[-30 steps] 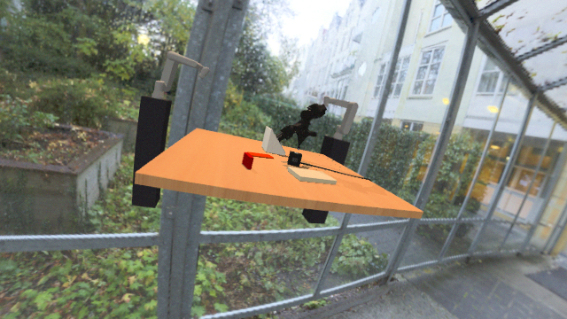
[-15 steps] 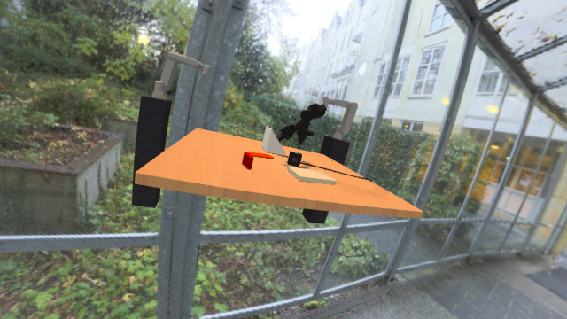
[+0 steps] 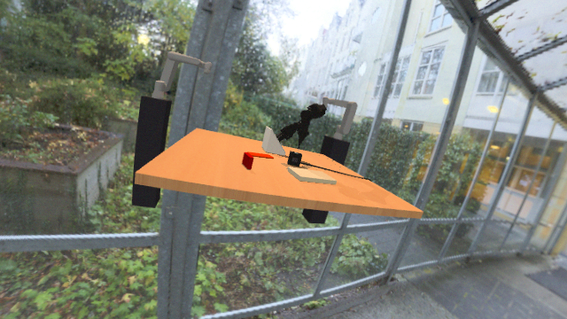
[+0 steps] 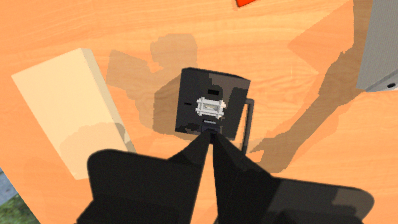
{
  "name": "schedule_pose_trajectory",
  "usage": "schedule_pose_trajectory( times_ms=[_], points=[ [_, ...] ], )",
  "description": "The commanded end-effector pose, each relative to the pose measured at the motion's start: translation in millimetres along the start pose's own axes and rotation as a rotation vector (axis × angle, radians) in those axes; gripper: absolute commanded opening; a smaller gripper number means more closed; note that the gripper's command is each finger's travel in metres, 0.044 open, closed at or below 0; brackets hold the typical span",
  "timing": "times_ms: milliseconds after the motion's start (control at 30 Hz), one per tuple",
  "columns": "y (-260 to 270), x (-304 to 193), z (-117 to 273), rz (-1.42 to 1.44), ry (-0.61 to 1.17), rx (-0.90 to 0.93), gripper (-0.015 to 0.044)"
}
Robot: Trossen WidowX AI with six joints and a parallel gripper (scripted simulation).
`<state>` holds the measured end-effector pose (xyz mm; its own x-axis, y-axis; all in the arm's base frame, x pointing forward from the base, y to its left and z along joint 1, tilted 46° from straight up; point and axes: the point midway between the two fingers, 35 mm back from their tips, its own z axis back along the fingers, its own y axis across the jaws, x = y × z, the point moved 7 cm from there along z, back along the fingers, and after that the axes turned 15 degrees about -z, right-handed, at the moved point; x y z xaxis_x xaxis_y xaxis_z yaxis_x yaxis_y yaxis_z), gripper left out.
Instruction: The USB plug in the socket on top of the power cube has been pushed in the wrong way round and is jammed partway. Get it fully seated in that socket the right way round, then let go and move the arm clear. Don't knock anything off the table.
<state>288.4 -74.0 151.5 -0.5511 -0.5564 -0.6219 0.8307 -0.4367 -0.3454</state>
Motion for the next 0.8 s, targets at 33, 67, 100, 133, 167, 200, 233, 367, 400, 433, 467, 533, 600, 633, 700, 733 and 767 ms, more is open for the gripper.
schedule_pose_trajectory(
  times_ms=[33, 67, 100, 133, 167, 200, 233, 367, 400, 433, 467, 533, 600, 633, 700, 733, 767],
  points=[
    [0.0, 0.1, -0.1, -0.049, 0.0, 0.0, 0.0],
    [0.0, 0.1, -0.1, -0.049, 0.0, 0.0, 0.0],
    [0.0, 0.1, -0.1, -0.049, 0.0, 0.0, 0.0],
    [0.0, 0.1, -0.1, -0.049, 0.0, 0.0, 0.0],
    [0.0, 0.1, -0.1, -0.049, 0.0, 0.0, 0.0],
    [0.0, 0.1, -0.1, -0.049, 0.0, 0.0, 0.0],
    [0.0, 0.1, -0.1, -0.049, 0.0, 0.0, 0.0],
    [0.1, 0.0, -0.1, -0.046, 0.0, 0.0, 0.0],
    [0.1, 0.0, -0.1, -0.042, 0.0, 0.001, 0.0],
    [0.1, 0.0, -0.3, -0.042, -0.001, 0.001, 0.0],
    [0.2, 0.1, -0.4, -0.042, -0.001, 0.001, 0.0],
    [0.2, 0.1, -0.6, -0.041, -0.002, 0.001, 0.0],
    [0.2, 0.2, -0.8, -0.04, -0.002, 0.001, 0.0],
    [0.2, 0.2, -1.0, -0.04, -0.003, 0.002, 0.0],
    [0.2, 0.3, -1.2, -0.039, -0.003, 0.002, 0.0],
    [0.2, 0.3, -1.3, -0.038, -0.004, 0.002, 0.0],
    [0.2, 0.3, -1.4, -0.038, -0.004, 0.002, 0.0]
  ],
)
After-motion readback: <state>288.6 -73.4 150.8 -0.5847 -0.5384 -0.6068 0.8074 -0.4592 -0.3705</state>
